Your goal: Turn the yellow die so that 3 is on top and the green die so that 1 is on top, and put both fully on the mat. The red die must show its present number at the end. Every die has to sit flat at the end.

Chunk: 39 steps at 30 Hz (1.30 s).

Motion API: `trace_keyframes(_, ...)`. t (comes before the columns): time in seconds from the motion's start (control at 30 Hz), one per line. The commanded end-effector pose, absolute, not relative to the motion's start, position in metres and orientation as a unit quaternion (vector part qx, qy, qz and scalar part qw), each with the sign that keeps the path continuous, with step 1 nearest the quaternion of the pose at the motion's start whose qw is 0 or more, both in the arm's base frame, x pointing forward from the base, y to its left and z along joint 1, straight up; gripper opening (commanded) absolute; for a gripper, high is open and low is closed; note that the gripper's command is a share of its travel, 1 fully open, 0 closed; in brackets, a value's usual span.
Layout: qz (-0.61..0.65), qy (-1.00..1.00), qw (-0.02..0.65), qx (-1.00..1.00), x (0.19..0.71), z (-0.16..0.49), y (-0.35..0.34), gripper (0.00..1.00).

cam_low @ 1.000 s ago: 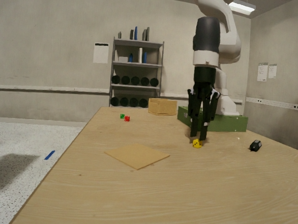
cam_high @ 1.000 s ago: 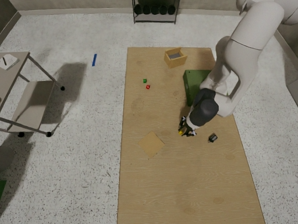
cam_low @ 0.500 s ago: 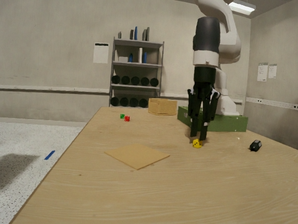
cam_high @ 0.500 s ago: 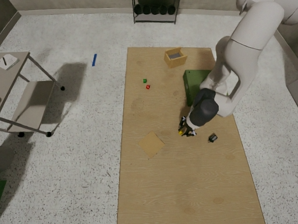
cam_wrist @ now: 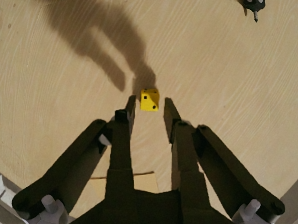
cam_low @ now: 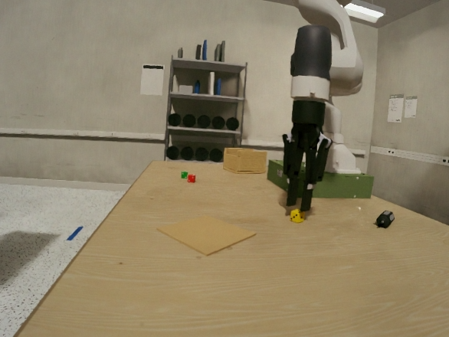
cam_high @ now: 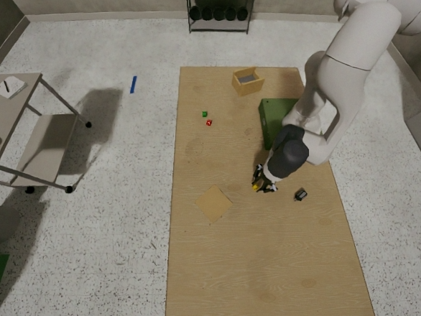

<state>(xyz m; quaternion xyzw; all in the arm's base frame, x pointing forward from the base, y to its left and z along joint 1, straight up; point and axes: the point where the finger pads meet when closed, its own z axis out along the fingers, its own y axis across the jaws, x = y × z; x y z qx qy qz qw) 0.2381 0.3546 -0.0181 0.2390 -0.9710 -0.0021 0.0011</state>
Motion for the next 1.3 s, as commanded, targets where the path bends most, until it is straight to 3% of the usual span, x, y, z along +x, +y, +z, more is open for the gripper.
trace_keyframes(0.0, -0.002, -0.971, 0.001, 0.237, 0.238, -0.02, 0.354, 0.32)
trace_keyframes(1.27, -0.002, -0.971, 0.001, 0.237, 0.238, -0.047, 0.354, 0.32)
